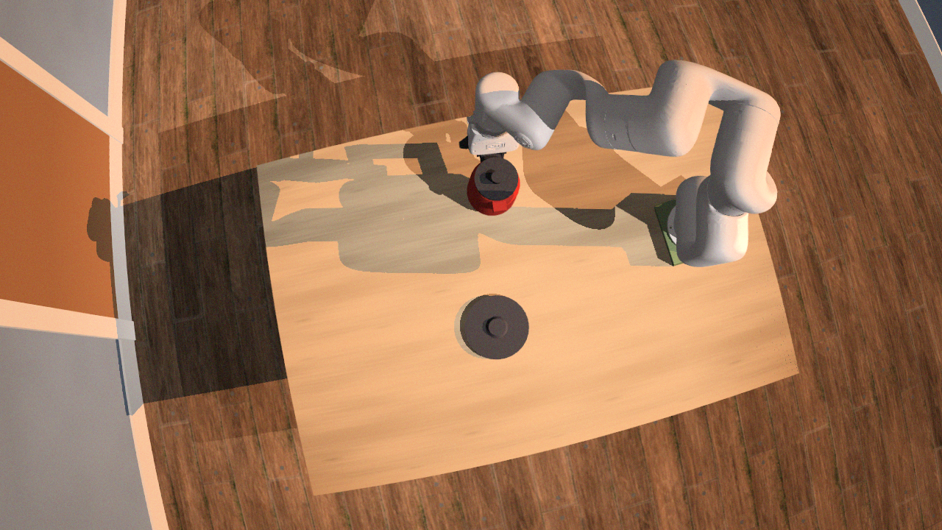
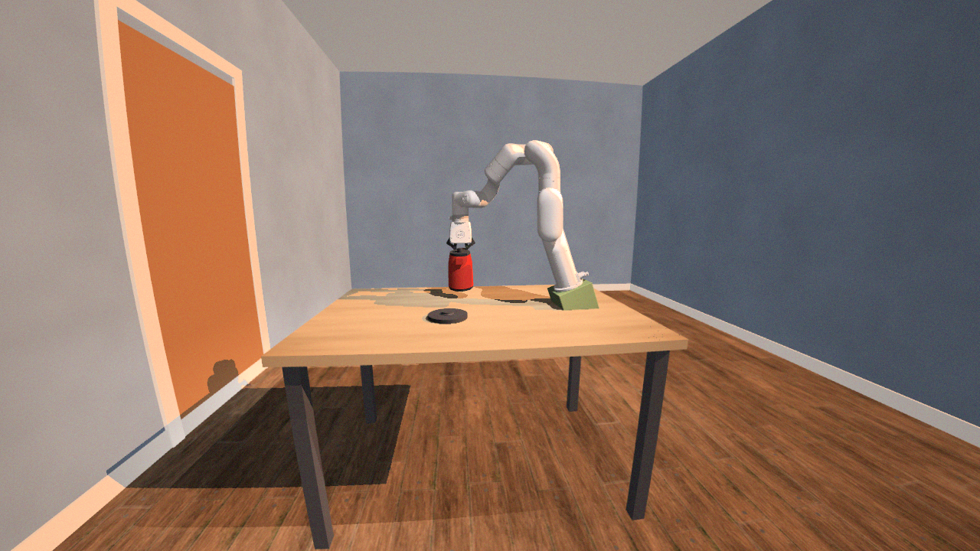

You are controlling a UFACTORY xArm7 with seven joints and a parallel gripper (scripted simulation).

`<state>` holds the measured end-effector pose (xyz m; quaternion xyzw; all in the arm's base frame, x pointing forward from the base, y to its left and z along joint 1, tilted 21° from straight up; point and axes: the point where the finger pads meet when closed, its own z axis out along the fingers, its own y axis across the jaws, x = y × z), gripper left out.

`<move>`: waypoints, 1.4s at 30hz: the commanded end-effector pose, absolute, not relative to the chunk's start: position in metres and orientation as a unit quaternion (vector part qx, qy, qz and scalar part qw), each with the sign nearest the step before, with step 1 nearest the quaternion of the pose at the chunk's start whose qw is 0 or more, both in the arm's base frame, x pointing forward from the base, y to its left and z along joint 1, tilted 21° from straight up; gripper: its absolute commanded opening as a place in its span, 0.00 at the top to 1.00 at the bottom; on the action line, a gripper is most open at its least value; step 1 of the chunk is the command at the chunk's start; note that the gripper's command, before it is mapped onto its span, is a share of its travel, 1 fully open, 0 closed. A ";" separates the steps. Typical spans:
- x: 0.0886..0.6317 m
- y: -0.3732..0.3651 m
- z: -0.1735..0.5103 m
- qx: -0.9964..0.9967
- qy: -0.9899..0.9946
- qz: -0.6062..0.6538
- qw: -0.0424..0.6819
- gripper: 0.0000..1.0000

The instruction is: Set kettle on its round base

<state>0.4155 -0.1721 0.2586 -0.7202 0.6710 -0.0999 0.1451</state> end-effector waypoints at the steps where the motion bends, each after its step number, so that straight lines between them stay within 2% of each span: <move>1: 0.416 -0.169 0.261 -0.720 0.671 -0.102 0.146 1.00; 42: 0.417 -0.085 0.268 -0.720 0.671 -0.102 0.146 1.00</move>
